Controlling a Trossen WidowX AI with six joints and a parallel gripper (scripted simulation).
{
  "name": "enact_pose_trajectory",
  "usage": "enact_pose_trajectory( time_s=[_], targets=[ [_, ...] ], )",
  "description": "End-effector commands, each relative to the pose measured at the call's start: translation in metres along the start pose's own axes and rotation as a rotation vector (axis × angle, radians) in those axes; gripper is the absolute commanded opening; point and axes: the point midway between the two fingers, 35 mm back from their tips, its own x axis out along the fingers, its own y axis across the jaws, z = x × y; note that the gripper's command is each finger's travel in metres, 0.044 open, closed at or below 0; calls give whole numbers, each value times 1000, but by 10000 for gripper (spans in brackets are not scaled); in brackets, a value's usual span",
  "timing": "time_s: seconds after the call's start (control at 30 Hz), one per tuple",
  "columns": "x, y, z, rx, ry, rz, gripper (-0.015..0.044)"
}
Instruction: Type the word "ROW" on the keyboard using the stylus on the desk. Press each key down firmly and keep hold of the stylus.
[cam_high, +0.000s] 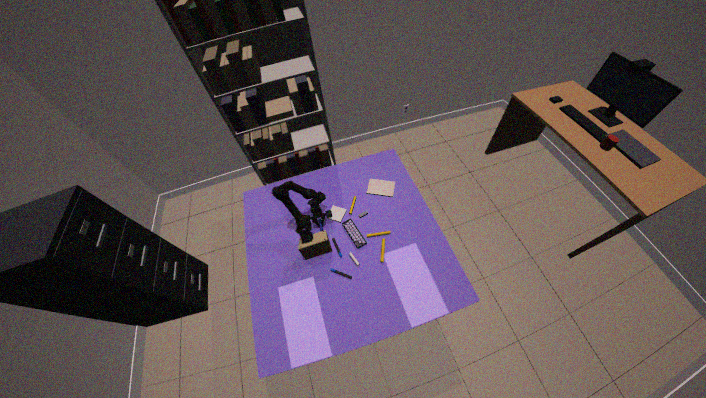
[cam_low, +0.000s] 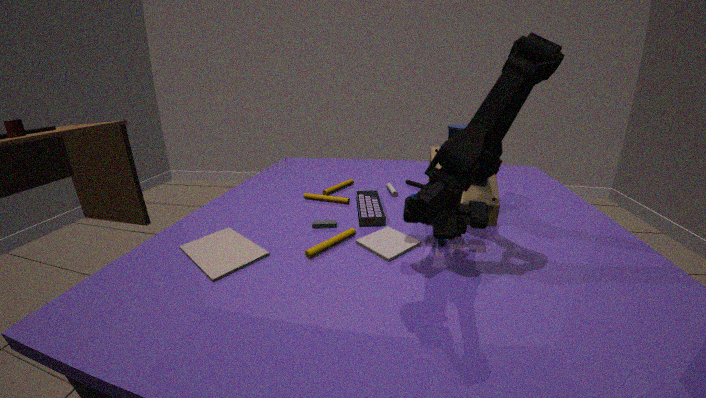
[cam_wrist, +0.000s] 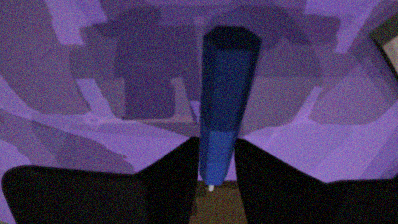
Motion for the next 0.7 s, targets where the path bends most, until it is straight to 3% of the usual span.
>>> enact_pose_trajectory(
  time_s=[0.0,0.4,0.67],
  targets=[
    [-1,0,0,0,-1,1,0],
    [-43,0,-24,0,1,-2,0],
    [-36,-16,-26,161,-3,-51,0]
  ],
)
